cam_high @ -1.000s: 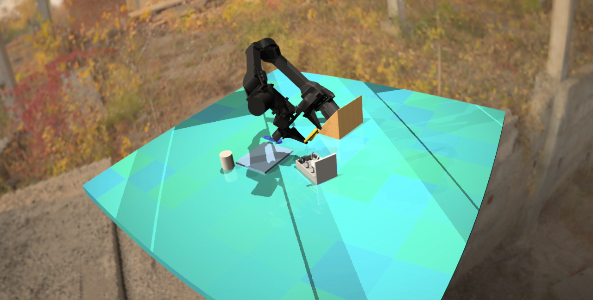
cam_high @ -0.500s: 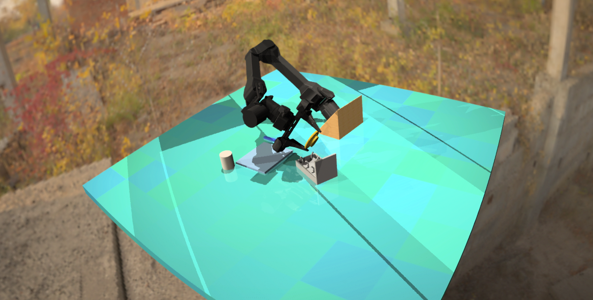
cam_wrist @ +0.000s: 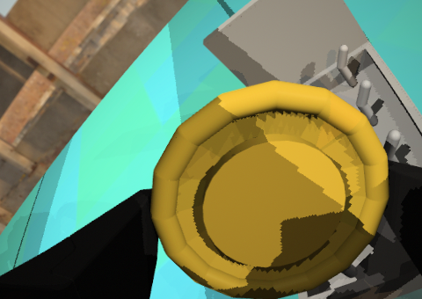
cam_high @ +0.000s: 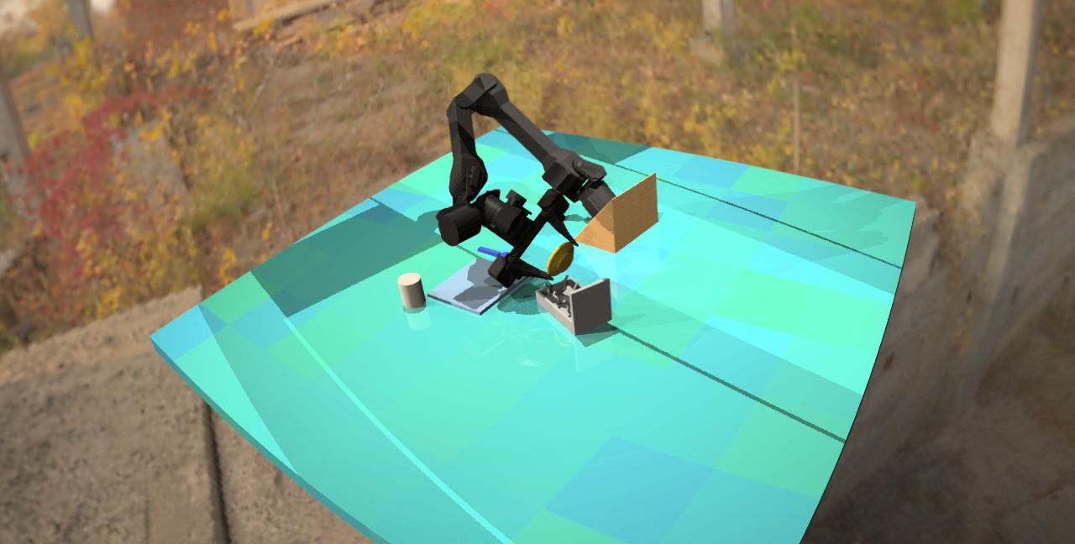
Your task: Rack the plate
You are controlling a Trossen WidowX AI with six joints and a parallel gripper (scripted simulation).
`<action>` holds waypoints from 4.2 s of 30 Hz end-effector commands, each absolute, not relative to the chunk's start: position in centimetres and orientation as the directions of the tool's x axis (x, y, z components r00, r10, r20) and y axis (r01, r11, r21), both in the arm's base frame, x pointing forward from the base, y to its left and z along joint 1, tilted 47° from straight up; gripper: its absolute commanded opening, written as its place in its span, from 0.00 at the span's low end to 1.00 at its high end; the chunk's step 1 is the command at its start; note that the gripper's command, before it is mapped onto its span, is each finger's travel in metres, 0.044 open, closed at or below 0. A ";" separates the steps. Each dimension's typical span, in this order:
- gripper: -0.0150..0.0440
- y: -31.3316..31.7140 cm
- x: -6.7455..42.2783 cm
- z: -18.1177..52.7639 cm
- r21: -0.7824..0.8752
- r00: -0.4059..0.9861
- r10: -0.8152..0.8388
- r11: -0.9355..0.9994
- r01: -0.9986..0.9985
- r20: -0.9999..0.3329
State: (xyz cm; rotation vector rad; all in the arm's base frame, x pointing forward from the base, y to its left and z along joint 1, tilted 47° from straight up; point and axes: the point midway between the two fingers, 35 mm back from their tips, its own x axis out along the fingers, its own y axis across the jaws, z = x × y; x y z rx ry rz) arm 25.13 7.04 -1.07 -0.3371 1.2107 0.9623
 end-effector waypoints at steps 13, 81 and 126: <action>0.25 5.4 25.1 -0.7 -0.004 0.227 0.589 0.355 -0.935 -0.776; 0.43 5.8 26.0 -3.8 -0.254 0.354 0.631 0.246 -0.935 -0.691; 0.93 15.5 26.1 4.3 -0.054 0.254 0.438 0.418 -0.907 -0.862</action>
